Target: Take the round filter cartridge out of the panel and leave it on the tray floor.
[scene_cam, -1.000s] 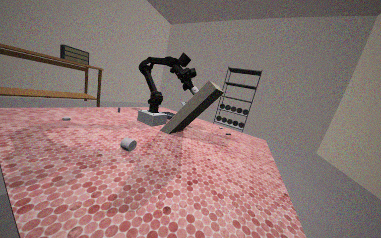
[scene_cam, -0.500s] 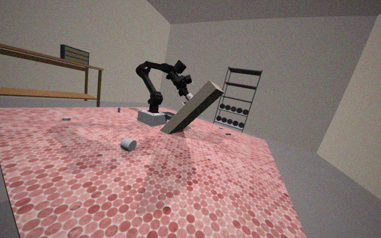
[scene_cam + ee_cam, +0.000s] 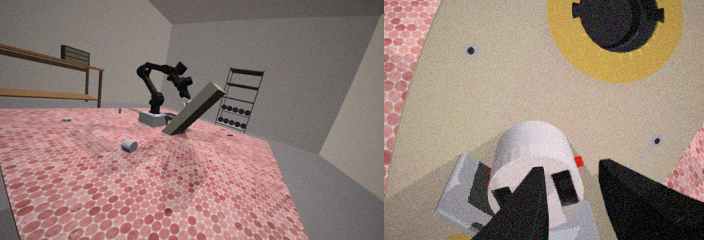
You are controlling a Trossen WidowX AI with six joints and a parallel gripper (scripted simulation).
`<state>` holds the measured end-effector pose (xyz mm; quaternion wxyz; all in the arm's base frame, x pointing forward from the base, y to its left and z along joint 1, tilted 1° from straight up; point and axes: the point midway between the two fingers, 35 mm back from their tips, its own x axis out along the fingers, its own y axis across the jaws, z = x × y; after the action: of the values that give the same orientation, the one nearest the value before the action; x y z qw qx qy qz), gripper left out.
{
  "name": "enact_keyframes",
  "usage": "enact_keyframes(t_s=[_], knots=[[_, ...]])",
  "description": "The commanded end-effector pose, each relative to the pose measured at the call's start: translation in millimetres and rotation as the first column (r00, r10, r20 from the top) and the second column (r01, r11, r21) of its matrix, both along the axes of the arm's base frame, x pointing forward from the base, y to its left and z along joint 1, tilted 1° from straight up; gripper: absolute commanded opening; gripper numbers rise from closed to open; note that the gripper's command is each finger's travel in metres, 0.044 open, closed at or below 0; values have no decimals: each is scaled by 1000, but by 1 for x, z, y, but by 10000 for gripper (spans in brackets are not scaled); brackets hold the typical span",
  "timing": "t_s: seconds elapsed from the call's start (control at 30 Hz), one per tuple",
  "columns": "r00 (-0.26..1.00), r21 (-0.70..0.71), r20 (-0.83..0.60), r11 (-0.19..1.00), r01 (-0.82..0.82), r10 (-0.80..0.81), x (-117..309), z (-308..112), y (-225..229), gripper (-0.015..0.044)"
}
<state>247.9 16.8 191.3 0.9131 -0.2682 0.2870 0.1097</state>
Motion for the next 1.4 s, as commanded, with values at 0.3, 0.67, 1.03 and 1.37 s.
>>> enact_keyframes(t_s=[0.3, 0.67, 1.03, 1.37], knots=[[1000, 3, 13, 1000, 8, -8, 31, 58, 2, 108], [1000, 2, 23, 1000, 3, -3, 34, 118, 3, 292], [923, 209, -317, 933, 293, -219, 10, 50, 4, 305], [829, 230, -464, 861, 453, -312, -4, 11, 4, 305]])
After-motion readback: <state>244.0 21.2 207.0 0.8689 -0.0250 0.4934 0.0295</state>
